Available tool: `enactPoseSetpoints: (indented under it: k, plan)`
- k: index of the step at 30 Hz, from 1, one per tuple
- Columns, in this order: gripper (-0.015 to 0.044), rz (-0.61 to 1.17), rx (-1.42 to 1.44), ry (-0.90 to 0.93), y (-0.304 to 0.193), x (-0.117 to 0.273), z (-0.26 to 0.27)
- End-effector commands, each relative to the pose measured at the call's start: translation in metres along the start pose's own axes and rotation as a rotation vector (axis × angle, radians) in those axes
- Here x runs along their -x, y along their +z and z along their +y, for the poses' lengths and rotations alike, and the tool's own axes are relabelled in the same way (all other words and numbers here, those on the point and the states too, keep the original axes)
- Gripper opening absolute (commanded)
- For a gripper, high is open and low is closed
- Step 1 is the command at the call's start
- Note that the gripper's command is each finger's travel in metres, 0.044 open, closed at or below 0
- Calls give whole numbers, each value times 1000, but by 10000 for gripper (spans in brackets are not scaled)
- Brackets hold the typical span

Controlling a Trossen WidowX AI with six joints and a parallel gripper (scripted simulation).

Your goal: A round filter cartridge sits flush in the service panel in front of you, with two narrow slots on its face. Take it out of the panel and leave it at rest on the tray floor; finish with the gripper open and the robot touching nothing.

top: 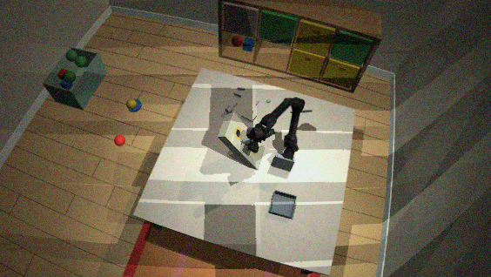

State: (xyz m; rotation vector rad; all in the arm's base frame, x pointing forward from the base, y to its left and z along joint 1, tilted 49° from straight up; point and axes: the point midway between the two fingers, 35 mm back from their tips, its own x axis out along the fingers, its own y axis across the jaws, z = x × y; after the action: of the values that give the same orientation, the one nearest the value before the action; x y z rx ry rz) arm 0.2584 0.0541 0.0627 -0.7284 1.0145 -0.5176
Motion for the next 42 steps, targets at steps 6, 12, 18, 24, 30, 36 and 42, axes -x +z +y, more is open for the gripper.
enactPoseSetpoints:
  k: [6,12,18,24,30,36,42]
  plan:
    - [132,2,-3,3,0,0,1]
    - [0,0,-1,1,11,5,0]
    - [0,-1,0,-1,23,11,0]
    - [0,1,2,9,27,37,3]
    - [0,3,3,10,29,68,4]
    - [0,2,3,2,28,99,2]
    - [0,1,2,2,30,100,19]
